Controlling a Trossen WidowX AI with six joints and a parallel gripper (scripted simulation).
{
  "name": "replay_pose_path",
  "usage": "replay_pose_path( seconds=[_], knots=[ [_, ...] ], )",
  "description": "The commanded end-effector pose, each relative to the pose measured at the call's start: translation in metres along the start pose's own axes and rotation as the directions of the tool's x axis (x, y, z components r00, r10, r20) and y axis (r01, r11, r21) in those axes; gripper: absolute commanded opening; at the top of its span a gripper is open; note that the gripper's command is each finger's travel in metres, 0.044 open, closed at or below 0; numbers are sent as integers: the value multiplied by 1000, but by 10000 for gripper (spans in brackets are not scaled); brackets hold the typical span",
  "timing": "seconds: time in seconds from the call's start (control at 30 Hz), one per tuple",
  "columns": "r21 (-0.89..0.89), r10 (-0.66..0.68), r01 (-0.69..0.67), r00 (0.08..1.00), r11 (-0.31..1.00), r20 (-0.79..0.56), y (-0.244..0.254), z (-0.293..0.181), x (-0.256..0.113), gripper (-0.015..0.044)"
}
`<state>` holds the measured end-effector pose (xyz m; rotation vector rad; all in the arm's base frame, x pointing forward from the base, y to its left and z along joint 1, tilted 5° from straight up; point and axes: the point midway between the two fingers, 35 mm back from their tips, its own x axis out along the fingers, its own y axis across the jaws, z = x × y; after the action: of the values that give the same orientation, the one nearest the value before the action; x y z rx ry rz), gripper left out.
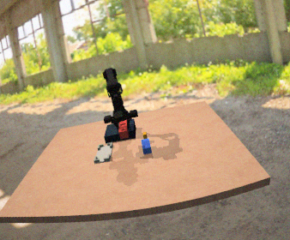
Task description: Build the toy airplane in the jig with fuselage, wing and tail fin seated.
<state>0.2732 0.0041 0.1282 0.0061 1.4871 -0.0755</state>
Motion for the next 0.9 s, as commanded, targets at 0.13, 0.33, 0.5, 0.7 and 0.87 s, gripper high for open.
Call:
replay_pose_path(
  seconds=[0.13,0.33,0.5,0.7,0.87],
  knots=[
    [4,-3,3,1000,1000,8,-8,0,-6,0],
    [1,-5,5,1000,1000,7,-25,1,2,0],
    [9,-6,6,1000,1000,6,-40,1,8,0],
    [16,-8,8,1000,1000,6,-58,0,16,0],
    [11,-9,9,1000,1000,6,-73,-2,22,0]
  ],
)
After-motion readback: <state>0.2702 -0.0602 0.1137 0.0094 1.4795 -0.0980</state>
